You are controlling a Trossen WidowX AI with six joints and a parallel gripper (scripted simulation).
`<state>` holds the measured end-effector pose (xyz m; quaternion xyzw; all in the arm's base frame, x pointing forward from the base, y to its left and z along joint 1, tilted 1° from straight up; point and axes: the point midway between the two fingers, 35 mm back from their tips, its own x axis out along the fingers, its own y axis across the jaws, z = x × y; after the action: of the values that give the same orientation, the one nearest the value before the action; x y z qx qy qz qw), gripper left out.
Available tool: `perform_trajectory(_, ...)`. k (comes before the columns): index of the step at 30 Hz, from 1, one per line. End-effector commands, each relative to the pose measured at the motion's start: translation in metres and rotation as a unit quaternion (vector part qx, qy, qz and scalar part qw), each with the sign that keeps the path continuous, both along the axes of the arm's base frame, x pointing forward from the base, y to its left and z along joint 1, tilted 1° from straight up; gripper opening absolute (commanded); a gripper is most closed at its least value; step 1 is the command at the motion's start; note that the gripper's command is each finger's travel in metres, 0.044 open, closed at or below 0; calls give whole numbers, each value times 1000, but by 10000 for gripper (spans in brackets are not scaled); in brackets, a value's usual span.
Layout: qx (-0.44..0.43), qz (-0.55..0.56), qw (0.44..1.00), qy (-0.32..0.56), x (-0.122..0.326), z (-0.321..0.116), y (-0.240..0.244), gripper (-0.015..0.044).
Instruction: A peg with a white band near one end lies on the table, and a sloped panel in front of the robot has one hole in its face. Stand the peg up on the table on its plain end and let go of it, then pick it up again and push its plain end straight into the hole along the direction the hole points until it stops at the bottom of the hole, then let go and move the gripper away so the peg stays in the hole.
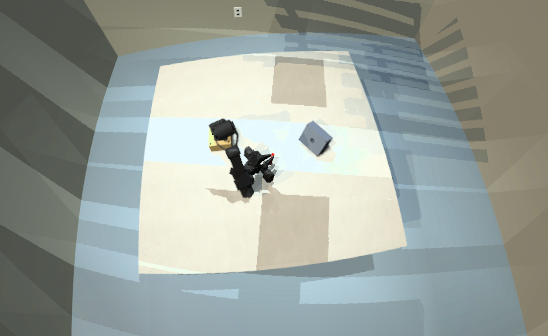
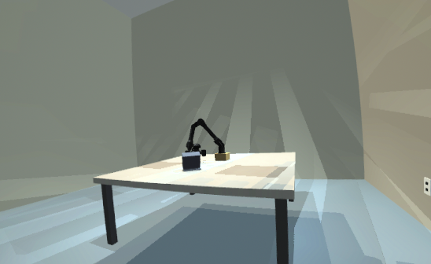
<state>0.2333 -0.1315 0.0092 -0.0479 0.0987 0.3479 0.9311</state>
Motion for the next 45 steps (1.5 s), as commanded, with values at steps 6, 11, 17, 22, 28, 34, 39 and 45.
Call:
perform_trajectory(6, 1, 0, 1000, -1, -1, -2, -2, 49)
perform_trajectory(11, 2, -1, 1000, -1, -2, -2, -3, 49)
perform_trajectory(17, 3, -1, 1000, -2, -2, -2, -4, 49)
perform_trajectory(22, 4, -2, 1000, -3, -2, -2, -4, 49)
perform_trajectory(28, 5, -2, 1000, -3, -3, -3, -5, 49)
perform_trajectory(34, 7, -3, 1000, -4, -3, -3, -6, 49)
perform_trajectory(39, 8, -3, 1000, -4, -3, -3, -7, 49)
perform_trajectory(45, 9, -4, 1000, -4, -4, -3, -7, 49)
